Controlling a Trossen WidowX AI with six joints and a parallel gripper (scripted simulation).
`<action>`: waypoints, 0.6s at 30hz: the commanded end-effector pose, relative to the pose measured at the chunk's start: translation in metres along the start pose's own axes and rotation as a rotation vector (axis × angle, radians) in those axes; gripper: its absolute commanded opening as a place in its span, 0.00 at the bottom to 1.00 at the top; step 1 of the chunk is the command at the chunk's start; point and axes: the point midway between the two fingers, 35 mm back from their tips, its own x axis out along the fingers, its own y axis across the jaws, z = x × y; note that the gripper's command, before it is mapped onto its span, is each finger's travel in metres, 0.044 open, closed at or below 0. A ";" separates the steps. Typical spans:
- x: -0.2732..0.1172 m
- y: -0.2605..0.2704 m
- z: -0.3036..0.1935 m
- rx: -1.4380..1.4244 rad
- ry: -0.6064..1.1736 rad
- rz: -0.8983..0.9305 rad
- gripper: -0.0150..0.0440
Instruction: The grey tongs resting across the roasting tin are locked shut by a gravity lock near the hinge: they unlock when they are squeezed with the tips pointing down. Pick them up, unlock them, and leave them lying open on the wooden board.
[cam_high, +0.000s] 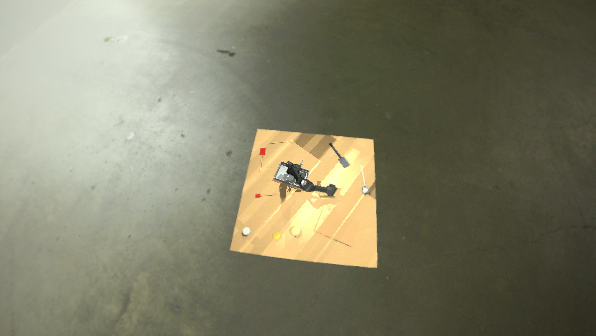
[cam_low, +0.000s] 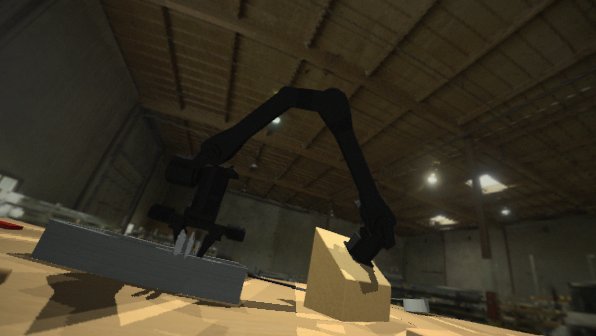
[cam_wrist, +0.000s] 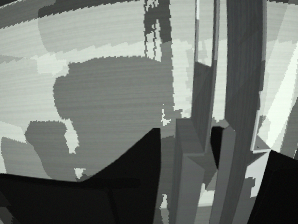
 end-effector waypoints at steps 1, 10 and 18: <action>-0.001 0.000 0.000 -0.001 0.000 0.001 0.43; -0.001 0.000 0.000 -0.001 0.000 0.001 0.33; -0.001 0.000 0.000 -0.001 0.000 0.001 0.07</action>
